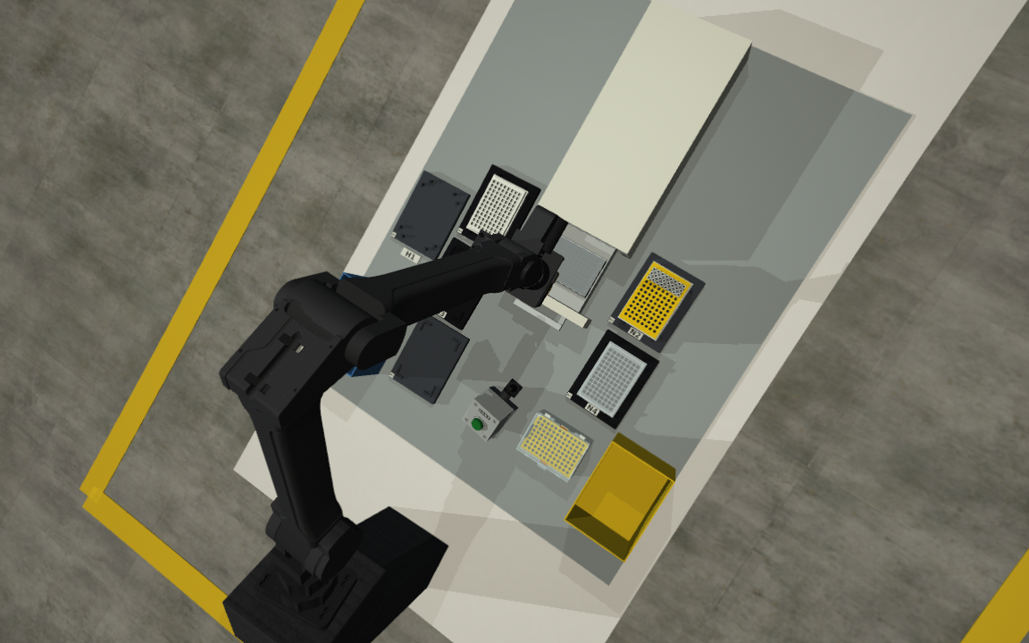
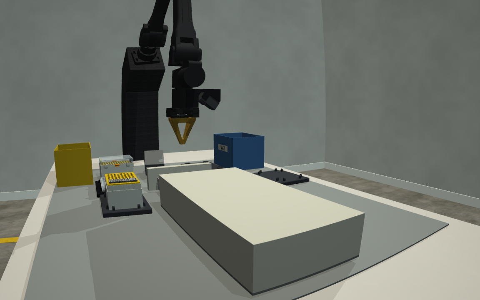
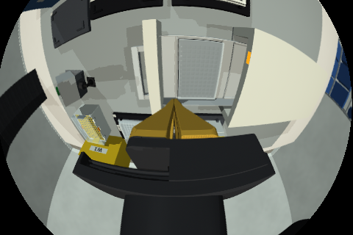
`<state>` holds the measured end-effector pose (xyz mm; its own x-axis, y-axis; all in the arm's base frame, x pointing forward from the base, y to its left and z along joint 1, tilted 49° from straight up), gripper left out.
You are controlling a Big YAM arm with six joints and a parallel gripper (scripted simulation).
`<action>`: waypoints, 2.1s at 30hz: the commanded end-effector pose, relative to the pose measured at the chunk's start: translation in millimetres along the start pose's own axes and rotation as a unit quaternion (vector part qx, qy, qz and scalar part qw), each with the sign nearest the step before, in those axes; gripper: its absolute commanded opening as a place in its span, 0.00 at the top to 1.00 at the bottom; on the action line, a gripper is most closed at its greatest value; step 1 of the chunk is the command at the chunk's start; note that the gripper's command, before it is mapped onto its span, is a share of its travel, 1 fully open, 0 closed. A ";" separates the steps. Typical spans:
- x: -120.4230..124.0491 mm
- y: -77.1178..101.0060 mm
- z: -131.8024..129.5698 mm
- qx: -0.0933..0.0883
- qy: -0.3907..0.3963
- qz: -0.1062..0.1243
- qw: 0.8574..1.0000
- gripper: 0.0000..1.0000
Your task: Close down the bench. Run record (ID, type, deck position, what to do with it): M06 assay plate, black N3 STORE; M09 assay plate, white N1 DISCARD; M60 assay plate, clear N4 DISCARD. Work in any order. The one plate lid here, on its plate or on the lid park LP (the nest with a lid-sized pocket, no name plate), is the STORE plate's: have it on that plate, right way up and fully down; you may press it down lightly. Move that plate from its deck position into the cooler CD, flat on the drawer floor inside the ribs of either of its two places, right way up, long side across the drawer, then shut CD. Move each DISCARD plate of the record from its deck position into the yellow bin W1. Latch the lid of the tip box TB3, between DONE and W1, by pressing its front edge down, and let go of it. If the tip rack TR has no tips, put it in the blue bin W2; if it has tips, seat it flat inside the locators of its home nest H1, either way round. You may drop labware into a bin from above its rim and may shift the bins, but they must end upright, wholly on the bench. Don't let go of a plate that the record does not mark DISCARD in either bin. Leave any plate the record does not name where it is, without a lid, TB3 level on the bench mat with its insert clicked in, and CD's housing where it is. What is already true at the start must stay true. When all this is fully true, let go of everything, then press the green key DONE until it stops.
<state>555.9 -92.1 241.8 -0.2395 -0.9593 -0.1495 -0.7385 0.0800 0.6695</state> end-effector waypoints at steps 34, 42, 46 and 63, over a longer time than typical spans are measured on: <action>17.3 -12.1 109.3 0.012 0.001 -0.003 1.000 1.00; 17.3 -12.0 109.3 0.012 0.001 -0.003 1.000 1.00; 17.3 -12.0 109.3 0.012 0.001 -0.003 1.000 1.00; 17.3 -12.0 109.3 0.012 0.001 -0.003 1.000 1.00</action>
<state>490.0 -80.5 145.2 -0.2386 -0.9595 -0.1500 -0.7426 0.0808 0.6649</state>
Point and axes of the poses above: the point where the finger pads meet when closed, its own y axis back along the fingers, its own z axis across the jaws, x = y × z, the point moved 5 cm from there along y, back along the fingers, and after that the axes turned 9 degrees about -y, right-handed, at the moved point
